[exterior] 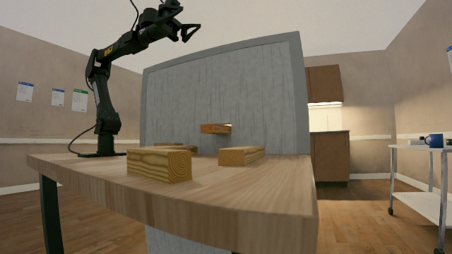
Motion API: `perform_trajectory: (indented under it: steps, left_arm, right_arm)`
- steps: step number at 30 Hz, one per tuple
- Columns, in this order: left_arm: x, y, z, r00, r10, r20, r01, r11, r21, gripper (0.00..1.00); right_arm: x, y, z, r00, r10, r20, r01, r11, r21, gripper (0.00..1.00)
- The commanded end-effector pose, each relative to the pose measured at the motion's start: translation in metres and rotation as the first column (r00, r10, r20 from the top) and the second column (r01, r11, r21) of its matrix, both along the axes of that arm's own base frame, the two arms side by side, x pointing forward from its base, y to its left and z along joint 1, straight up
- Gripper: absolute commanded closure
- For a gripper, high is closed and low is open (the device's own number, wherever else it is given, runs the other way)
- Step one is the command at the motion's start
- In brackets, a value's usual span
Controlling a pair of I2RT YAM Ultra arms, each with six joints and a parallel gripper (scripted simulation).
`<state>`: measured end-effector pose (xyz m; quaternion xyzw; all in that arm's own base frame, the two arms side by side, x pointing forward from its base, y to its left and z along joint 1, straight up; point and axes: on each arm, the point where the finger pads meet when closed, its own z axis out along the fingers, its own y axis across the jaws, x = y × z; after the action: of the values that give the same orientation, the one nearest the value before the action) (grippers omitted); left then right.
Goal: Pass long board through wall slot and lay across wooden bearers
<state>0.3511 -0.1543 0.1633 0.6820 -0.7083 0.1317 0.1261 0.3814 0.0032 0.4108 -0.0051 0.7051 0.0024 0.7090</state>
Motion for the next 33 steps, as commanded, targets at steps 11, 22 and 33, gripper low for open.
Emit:
perform_trajectory:
  steps: [11,22,33]
  left_arm:
    - [0.0042,-0.0005,0.0102,1.000,-0.004,0.027,0.005,1.000,-0.006,0.22]
    - [0.0042,-0.0005,0.0102,1.000,-0.004,0.027,0.005,1.000,-0.006,0.22]
    - [0.0042,-0.0005,0.0102,1.000,-0.004,0.027,0.005,1.000,-0.006,0.22]
  right_arm:
    - [-0.0092,-0.0028,0.0270,0.998,-0.013,0.056,0.012,1.000,0.006,0.00]
    - [-0.0092,-0.0028,0.0270,0.998,-0.013,0.056,0.012,1.000,0.006,0.00]
    - [-0.0092,-0.0028,0.0270,0.998,-0.013,0.056,0.012,1.000,0.006,0.00]
